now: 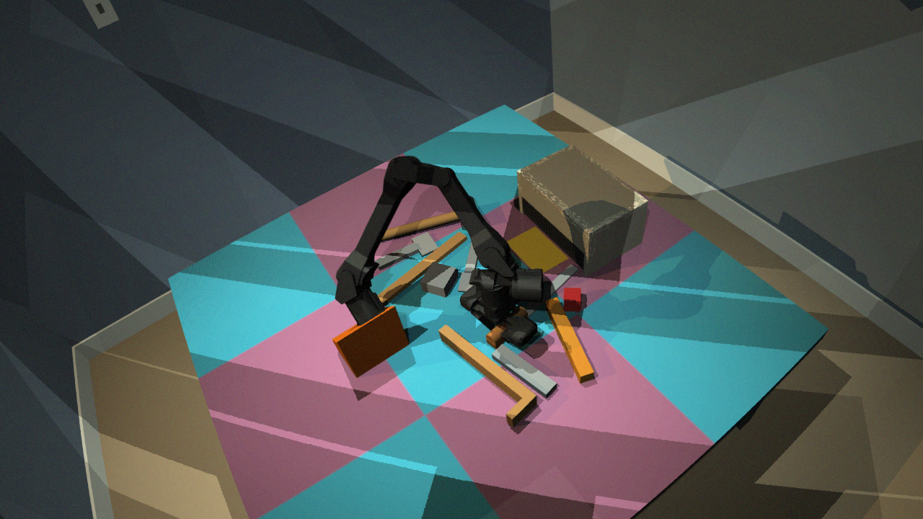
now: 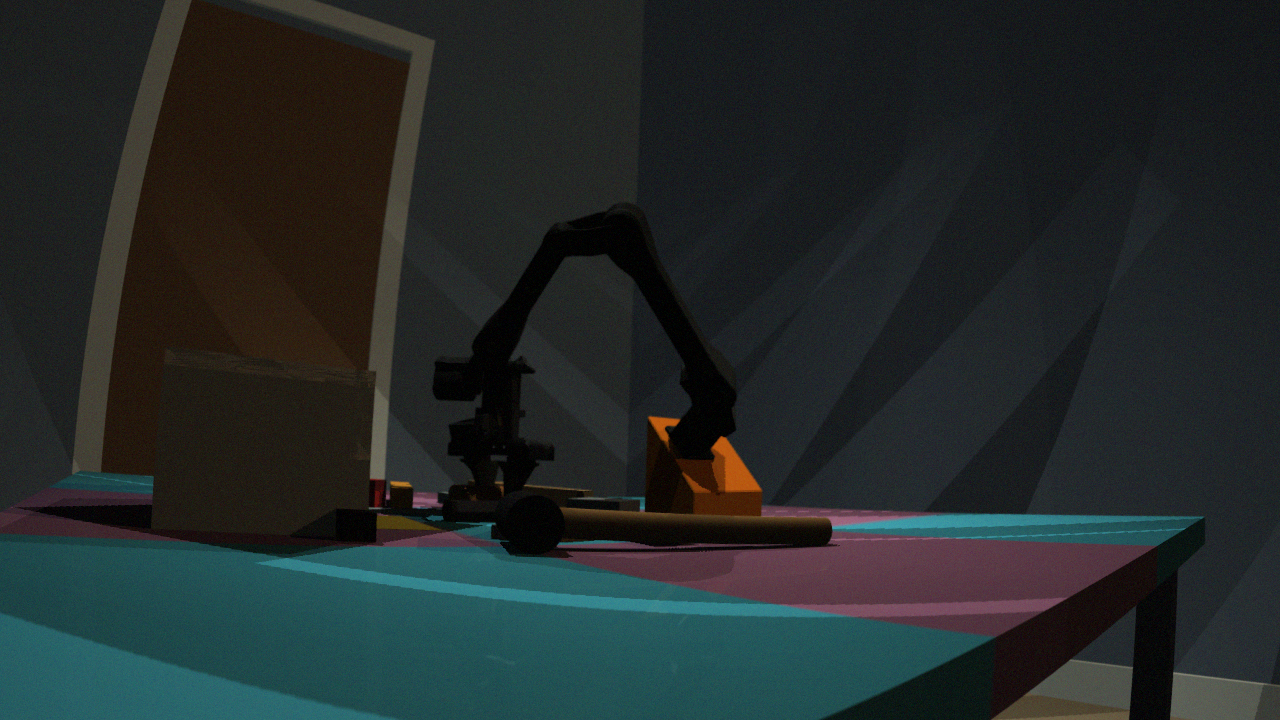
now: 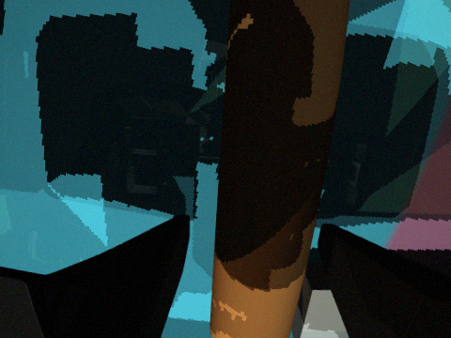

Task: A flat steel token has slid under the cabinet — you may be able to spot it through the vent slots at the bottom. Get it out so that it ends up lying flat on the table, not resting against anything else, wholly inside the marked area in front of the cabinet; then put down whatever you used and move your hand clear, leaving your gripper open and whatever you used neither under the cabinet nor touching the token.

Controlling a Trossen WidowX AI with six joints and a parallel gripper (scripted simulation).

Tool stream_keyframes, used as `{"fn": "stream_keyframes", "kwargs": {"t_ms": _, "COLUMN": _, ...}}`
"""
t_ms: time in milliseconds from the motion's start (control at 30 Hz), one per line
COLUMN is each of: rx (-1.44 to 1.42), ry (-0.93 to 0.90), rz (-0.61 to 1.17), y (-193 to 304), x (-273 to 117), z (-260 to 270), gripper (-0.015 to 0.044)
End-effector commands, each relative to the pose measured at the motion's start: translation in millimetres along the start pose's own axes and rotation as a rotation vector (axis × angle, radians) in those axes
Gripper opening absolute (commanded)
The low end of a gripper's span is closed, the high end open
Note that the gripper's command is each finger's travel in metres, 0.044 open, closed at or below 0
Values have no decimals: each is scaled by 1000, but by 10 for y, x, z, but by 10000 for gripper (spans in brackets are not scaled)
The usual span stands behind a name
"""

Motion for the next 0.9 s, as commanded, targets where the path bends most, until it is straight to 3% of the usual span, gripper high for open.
{"fn": "stream_keyframes", "kwargs": {"t_ms": 0, "rx": 0, "ry": 0, "rz": -1, "y": -1, "x": -3, "z": 0, "gripper": 191}}
{"fn": "stream_keyframes", "kwargs": {"t_ms": 67, "rx": 0, "ry": 0, "rz": -1, "y": -1, "x": -3, "z": 0, "gripper": 139}}
{"fn": "stream_keyframes", "kwargs": {"t_ms": 333, "rx": 0, "ry": 0, "rz": -1, "y": -1, "x": -3, "z": 0, "gripper": 85}}
{"fn": "stream_keyframes", "kwargs": {"t_ms": 433, "rx": 0, "ry": 0, "rz": -1, "y": -1, "x": -3, "z": 0, "gripper": 6}}
{"fn": "stream_keyframes", "kwargs": {"t_ms": 867, "rx": 2, "ry": 1, "rz": -1, "y": 93, "x": -20, "z": -14, "gripper": 0}}
Point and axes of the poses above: the point midway between the two fingers, 35 mm back from their tips, its own x axis out along the fingers, its own z axis across the jaws, y = z × x, the point moved 3 cm from there along -x, back along the fingers, and after that the axes turned 5 degrees about x, right-handed, at the moved point
